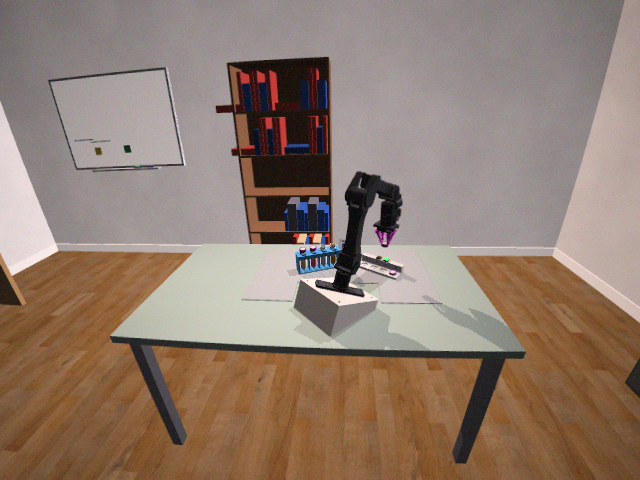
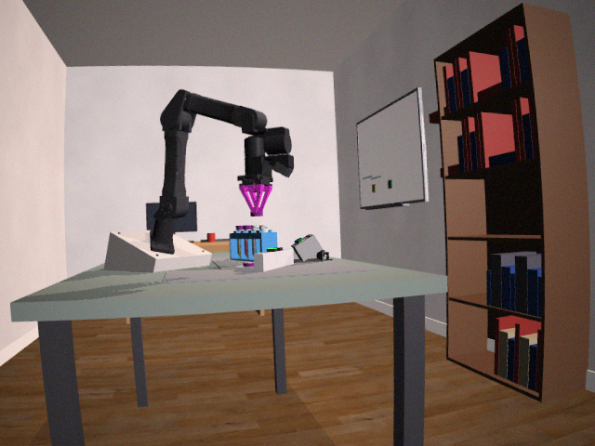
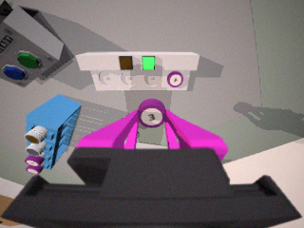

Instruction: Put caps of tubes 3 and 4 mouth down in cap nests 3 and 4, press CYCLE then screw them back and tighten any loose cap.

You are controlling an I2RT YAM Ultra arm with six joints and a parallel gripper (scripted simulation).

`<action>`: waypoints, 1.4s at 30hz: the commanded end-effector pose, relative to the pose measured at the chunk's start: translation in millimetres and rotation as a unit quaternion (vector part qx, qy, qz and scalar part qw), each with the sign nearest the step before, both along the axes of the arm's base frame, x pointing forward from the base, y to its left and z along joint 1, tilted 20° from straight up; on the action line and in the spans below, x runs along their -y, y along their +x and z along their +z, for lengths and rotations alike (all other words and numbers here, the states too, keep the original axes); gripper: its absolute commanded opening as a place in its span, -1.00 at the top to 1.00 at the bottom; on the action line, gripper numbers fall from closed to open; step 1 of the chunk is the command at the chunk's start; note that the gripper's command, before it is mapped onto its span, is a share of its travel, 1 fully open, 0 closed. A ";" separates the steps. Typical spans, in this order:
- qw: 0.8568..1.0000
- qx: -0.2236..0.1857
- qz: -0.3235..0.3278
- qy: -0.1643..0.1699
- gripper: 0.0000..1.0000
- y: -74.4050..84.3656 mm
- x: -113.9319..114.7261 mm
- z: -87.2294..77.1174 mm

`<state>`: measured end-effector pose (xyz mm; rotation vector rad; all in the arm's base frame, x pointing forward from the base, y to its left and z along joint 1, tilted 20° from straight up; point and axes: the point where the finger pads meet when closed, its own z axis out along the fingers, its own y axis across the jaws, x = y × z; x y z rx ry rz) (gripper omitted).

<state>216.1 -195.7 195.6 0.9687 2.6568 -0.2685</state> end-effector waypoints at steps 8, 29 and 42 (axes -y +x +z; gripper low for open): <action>0.958 -0.076 0.268 -0.064 1.00 15.4 -55.8 -7.5; 0.636 -0.209 0.724 -0.168 1.00 50.3 -173.6 -34.2; 0.636 -0.208 0.724 -0.167 1.00 75.7 -260.0 -53.3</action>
